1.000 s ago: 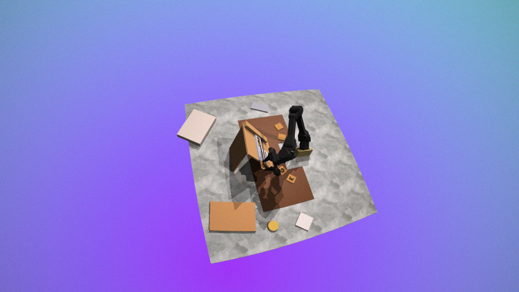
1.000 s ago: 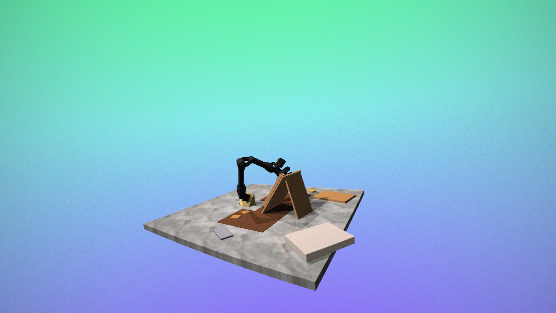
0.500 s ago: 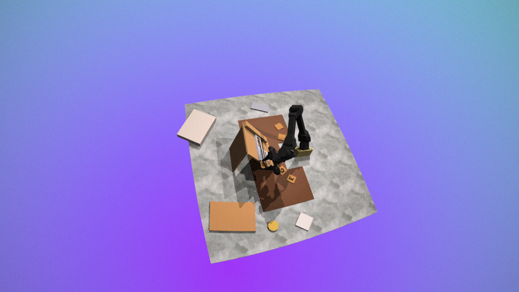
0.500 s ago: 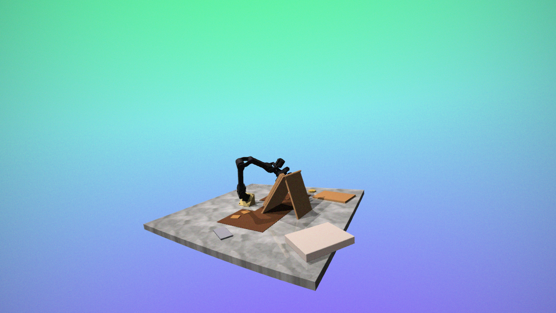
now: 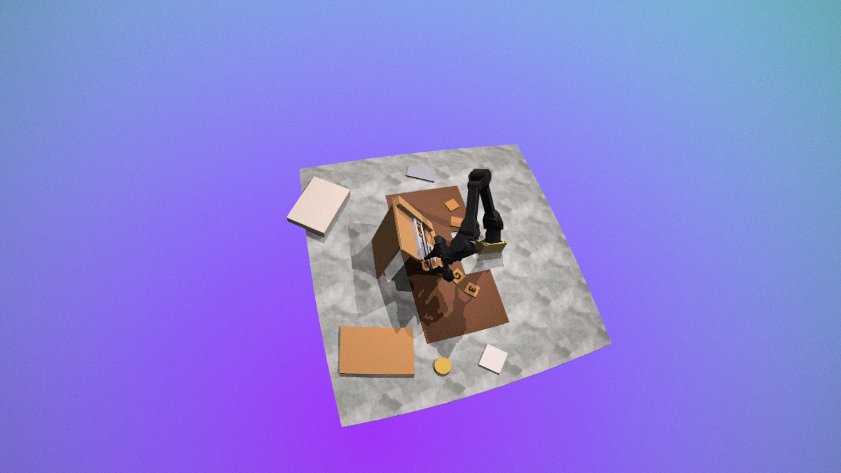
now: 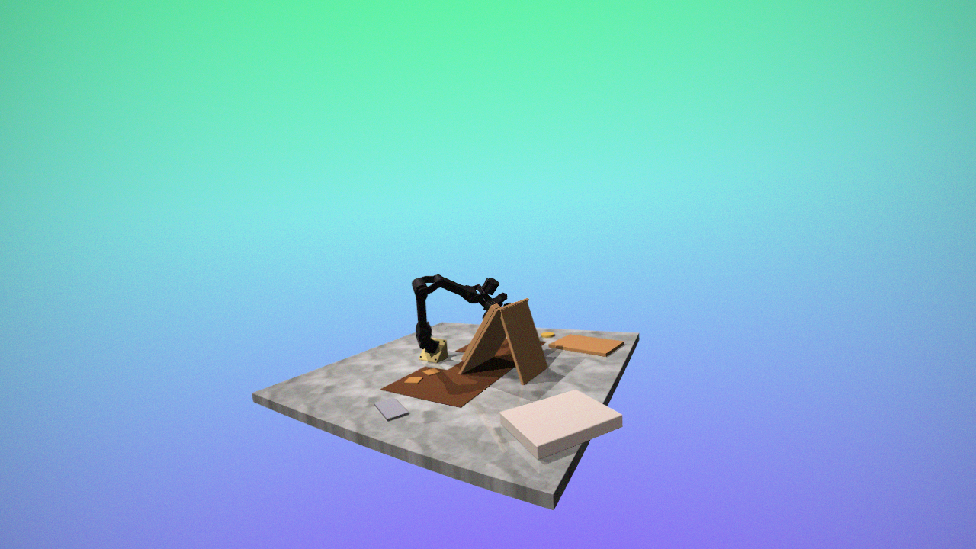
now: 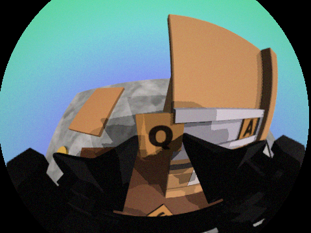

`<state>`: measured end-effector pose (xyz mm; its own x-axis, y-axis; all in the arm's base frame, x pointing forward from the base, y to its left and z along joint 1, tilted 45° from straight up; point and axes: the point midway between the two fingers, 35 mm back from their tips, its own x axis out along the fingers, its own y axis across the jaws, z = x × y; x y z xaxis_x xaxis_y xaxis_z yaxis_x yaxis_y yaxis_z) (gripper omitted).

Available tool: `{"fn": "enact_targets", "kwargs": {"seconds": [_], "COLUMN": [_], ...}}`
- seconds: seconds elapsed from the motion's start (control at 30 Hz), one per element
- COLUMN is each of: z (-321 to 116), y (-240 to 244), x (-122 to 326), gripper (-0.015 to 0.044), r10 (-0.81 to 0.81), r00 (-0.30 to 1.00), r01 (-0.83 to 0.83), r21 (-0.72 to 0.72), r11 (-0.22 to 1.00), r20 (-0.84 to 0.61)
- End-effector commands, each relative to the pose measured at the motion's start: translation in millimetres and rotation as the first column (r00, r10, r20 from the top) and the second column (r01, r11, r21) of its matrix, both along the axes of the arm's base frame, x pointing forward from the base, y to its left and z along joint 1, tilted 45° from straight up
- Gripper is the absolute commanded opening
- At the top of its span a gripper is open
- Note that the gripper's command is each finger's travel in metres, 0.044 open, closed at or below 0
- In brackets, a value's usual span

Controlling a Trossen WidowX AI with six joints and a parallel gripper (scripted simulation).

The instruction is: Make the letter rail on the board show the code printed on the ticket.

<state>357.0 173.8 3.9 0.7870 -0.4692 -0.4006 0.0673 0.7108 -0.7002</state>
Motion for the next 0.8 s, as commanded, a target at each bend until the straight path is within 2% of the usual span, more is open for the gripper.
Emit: {"fn": "enact_targets", "kwargs": {"seconds": [0.0,0.77], "z": [2.0,9.9], "y": [-0.7,-8.9], "x": [0.2,-0.5], "gripper": [0.0000,0.0000], "r10": [0.003,0.003], "r00": [1.000,1.000], "r01": [-0.003,-0.003], "r21": [0.003,0.003], "r11": [1.000,1.000], "r20": [0.000,-0.001]}}
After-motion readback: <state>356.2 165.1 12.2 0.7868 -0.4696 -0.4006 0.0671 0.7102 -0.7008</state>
